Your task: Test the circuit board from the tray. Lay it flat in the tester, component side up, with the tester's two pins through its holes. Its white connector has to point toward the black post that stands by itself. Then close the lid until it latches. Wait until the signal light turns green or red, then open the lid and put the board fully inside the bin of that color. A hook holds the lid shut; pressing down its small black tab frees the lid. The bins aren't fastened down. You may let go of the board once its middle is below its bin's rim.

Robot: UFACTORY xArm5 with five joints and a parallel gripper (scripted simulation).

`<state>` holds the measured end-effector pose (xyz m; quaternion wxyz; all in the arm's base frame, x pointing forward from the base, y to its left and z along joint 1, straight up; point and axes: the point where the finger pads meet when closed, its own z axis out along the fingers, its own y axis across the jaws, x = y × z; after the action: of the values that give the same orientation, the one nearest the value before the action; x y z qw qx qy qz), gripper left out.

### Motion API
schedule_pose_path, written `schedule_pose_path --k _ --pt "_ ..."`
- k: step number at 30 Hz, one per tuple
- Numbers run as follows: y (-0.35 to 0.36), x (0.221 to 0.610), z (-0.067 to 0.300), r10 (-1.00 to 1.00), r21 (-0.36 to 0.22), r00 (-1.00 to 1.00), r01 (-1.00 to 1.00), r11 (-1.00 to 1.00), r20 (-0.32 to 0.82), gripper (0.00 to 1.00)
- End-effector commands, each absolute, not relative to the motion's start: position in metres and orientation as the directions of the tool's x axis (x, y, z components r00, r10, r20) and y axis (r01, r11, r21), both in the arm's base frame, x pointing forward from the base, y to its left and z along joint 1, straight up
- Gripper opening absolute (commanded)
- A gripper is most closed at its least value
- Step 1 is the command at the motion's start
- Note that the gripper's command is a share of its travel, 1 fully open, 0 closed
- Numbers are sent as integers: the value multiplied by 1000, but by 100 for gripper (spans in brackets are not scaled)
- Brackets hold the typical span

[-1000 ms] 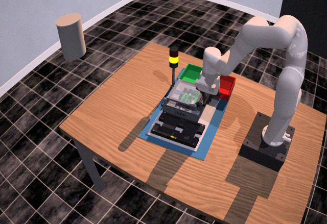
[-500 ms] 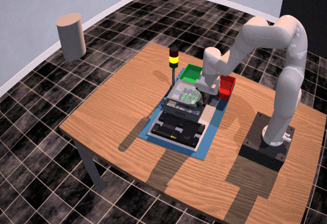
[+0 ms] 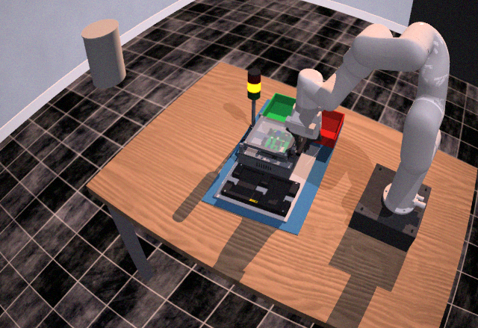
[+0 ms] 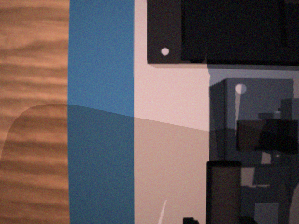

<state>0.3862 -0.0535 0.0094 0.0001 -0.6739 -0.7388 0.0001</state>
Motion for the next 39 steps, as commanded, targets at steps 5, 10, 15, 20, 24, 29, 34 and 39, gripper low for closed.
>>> schedule_pose_path --k 5,10,15,20,24,29,34,39 --pt "-54 387 10 996 3 -92 996 92 -1 24" --pt "-54 387 10 996 3 -92 996 92 -1 24" --pt "-54 387 14 996 3 -92 996 92 -1 24" --pt "-54 387 28 996 3 -92 996 92 -1 24" --pt "-54 387 36 996 3 -92 996 92 -1 24" --pt "-54 387 61 996 3 -92 996 92 -1 24" --pt "-54 387 85 996 3 -92 996 92 -1 24" --pt "-54 387 100 996 3 -92 996 92 -1 24"
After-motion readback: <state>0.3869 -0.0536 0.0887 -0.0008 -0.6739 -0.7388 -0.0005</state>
